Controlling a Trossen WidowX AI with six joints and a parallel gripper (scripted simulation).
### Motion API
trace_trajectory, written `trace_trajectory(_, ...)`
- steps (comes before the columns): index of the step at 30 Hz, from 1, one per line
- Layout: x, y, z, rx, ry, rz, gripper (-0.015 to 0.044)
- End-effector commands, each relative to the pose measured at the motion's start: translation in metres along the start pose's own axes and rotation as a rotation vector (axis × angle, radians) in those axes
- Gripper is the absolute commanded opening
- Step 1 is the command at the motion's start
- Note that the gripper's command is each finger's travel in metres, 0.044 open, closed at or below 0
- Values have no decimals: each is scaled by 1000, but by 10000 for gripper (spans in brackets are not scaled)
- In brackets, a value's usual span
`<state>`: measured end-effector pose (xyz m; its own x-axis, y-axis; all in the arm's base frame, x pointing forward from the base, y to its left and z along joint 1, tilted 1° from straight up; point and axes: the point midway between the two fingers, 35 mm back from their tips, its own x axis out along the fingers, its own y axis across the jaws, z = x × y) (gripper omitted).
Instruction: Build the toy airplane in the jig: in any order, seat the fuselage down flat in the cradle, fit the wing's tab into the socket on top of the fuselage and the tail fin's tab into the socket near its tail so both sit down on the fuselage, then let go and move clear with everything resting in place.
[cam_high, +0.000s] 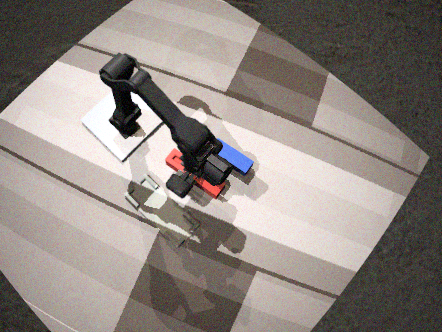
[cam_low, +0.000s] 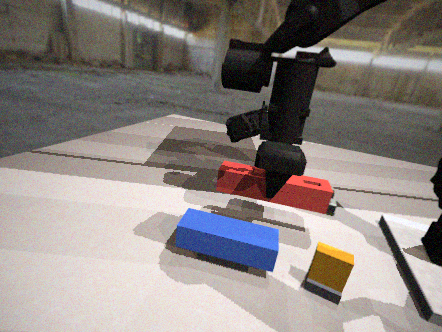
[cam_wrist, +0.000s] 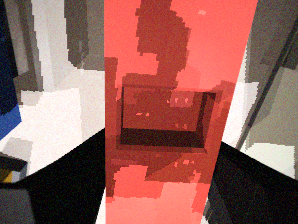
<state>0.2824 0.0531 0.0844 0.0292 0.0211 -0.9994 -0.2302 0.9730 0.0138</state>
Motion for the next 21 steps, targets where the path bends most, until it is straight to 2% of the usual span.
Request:
trace_trajectory(1, -18, 0, 2, 7, -15, -4, 0)
trace_trajectory(21, -78, 0, -8, -3, -6, -3, 0)
